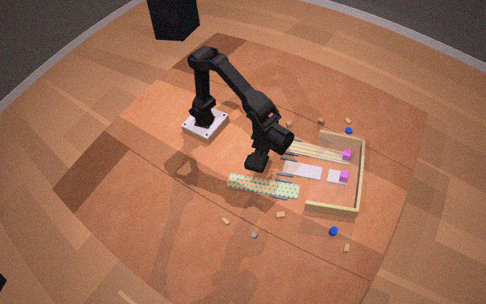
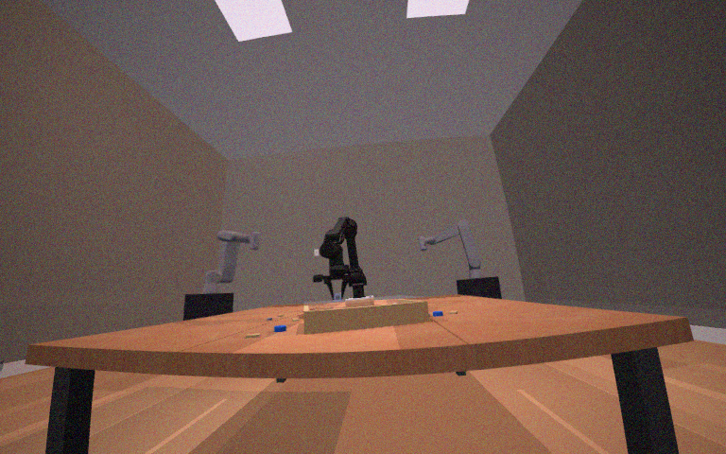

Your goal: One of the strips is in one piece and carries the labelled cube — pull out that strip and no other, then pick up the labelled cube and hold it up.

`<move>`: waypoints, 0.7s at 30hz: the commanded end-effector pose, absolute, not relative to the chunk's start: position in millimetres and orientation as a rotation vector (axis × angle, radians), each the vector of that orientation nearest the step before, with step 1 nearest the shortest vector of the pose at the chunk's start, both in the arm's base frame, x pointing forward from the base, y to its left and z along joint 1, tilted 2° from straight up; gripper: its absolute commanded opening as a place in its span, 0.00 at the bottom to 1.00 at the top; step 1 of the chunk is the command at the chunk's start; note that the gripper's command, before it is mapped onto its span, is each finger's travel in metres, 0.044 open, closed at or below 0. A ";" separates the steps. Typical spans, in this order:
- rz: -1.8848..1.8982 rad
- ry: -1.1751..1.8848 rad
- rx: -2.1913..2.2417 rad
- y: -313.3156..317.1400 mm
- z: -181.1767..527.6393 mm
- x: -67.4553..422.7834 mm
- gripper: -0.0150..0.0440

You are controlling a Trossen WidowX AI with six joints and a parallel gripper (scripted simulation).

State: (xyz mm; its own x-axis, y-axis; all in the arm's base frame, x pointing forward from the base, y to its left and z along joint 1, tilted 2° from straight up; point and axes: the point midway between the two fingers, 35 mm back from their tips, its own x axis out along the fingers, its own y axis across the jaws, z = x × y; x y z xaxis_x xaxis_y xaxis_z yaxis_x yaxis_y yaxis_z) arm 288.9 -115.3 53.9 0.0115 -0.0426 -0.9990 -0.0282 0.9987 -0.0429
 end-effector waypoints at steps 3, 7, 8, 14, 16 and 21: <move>-0.018 1.560 -0.055 -112.5 61.0 281.9 0.25; -0.018 1.560 -0.055 -111.4 84.4 281.5 0.25; -0.018 1.560 -0.054 -111.2 87.3 281.3 0.25; -0.018 1.560 -0.054 -111.1 88.3 281.2 0.25; -0.018 1.560 -0.054 -111.1 88.3 281.2 0.25; -0.018 1.560 -0.054 -111.1 88.3 281.2 0.25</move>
